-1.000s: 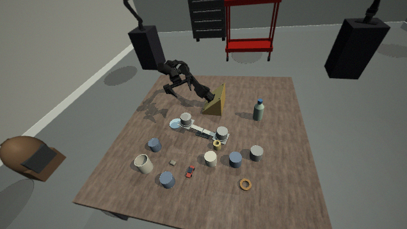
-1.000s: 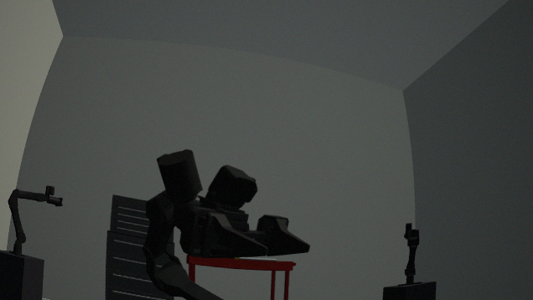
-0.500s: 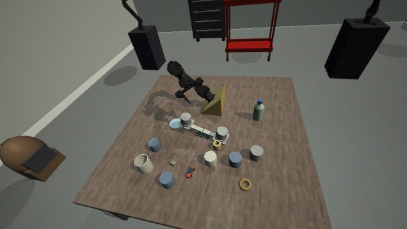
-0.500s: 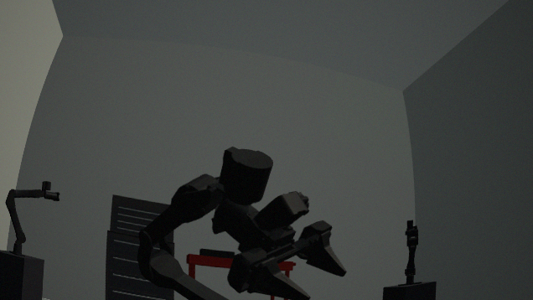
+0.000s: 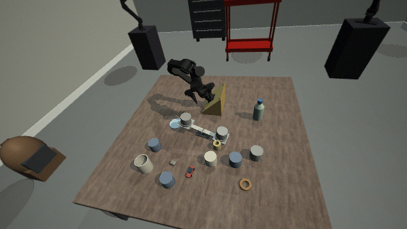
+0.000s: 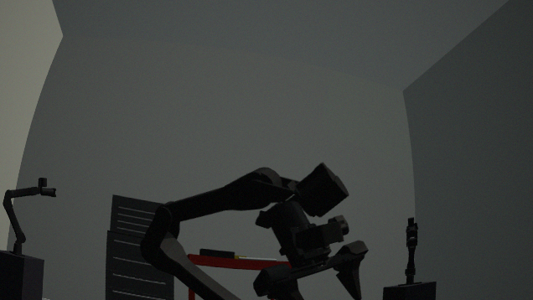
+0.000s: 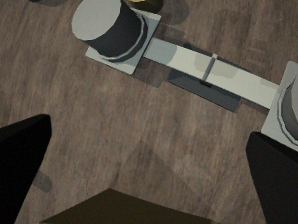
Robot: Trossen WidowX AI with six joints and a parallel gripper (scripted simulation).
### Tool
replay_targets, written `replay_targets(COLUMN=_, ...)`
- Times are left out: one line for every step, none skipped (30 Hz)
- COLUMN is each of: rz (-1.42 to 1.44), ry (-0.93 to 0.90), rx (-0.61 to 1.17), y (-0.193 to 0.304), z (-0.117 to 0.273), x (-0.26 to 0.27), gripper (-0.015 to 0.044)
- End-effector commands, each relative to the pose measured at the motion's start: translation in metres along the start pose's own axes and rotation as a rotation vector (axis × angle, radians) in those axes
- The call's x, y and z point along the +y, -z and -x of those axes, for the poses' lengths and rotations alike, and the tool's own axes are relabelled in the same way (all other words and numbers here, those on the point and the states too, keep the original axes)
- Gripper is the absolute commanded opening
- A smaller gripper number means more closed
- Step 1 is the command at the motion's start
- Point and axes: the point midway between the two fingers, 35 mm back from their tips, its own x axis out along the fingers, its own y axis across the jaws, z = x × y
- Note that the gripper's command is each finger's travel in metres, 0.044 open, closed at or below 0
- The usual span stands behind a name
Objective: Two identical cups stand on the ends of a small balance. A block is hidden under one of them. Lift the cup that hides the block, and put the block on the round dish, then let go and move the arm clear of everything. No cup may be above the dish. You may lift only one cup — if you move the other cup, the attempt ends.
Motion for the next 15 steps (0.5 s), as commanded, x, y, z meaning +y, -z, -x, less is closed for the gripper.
replay_targets(rz=-0.046, ry=0.133, rx=-0.008, y=0.009, z=-0.004, x=0.005, gripper=0.0440)
replay_targets(rz=-0.055, ry=0.160, rx=-0.016, y=0.010, z=-0.004, x=0.007, gripper=0.0440)
replay_targets(rz=-0.063, ry=0.185, rx=-0.027, y=0.012, z=-0.004, x=0.008, gripper=0.0440)
replay_targets(rz=-0.072, ry=0.211, rx=-0.039, y=0.013, z=-0.004, x=0.009, gripper=0.0440)
replay_targets(rz=-0.080, ry=0.235, rx=-0.053, y=0.014, z=-0.004, x=0.011, gripper=0.0440)
replay_targets(rz=-0.087, ry=0.259, rx=-0.069, y=0.015, z=-0.004, x=0.012, gripper=0.0440)
replay_targets(rz=-0.095, ry=0.282, rx=-0.087, y=0.015, z=-0.003, x=0.013, gripper=0.0440)
replay_targets(rz=-0.102, ry=0.304, rx=-0.107, y=0.016, z=-0.003, x=0.015, gripper=0.0440)
replay_targets(rz=-0.108, ry=0.325, rx=-0.129, y=0.016, z=-0.002, x=0.017, gripper=0.0440)
replay_targets(rz=-0.114, ry=0.344, rx=-0.152, y=0.017, z=-0.001, x=0.018, gripper=0.0440)
replay_targets(rz=-0.120, ry=0.362, rx=-0.177, y=0.017, z=0.000, x=0.020, gripper=0.0440)
replay_targets(rz=-0.126, ry=0.379, rx=-0.204, y=0.017, z=0.001, x=0.022, gripper=0.0440)
replay_targets(rz=-0.131, ry=0.395, rx=-0.231, y=0.017, z=0.002, x=0.024, gripper=0.0440)
replay_targets(rz=-0.135, ry=0.409, rx=-0.261, y=0.018, z=0.003, x=0.026, gripper=0.0440)
replay_targets(rz=-0.140, ry=0.421, rx=-0.291, y=0.018, z=0.004, x=0.028, gripper=0.0440)
